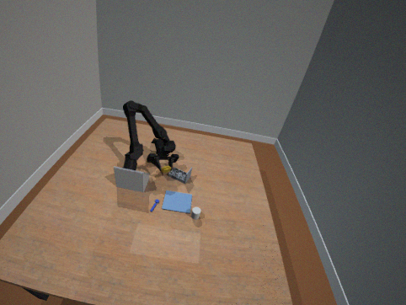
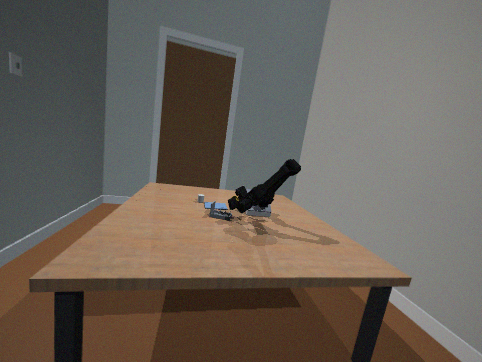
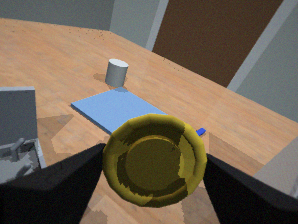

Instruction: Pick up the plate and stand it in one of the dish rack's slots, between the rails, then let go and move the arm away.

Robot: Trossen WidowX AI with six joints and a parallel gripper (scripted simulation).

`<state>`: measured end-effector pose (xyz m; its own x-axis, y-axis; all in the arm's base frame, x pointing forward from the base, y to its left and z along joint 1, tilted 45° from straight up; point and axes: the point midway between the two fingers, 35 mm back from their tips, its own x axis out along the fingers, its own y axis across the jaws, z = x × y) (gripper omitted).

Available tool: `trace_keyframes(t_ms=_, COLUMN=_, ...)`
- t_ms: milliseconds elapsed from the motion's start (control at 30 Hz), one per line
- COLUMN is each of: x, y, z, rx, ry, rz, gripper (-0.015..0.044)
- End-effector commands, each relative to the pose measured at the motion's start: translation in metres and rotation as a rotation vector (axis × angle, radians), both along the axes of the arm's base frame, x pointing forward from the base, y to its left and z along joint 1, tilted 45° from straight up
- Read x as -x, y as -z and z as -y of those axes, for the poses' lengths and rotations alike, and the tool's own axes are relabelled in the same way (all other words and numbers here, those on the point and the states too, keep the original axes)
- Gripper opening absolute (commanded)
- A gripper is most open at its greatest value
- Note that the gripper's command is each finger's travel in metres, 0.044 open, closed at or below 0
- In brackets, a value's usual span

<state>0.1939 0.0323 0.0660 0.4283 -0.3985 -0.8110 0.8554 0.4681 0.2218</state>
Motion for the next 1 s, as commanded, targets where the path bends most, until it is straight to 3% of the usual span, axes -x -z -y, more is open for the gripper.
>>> trace_keyframes(t_ms=0, x=-0.001, y=-0.001, z=-0.002, rx=0.035, ry=-0.027, rz=0.069, gripper=0.0000)
trace_keyframes(t_ms=967, x=0.000, y=-0.035, z=-0.042, rx=0.081, ry=-0.209, rz=0.645, gripper=0.0000)
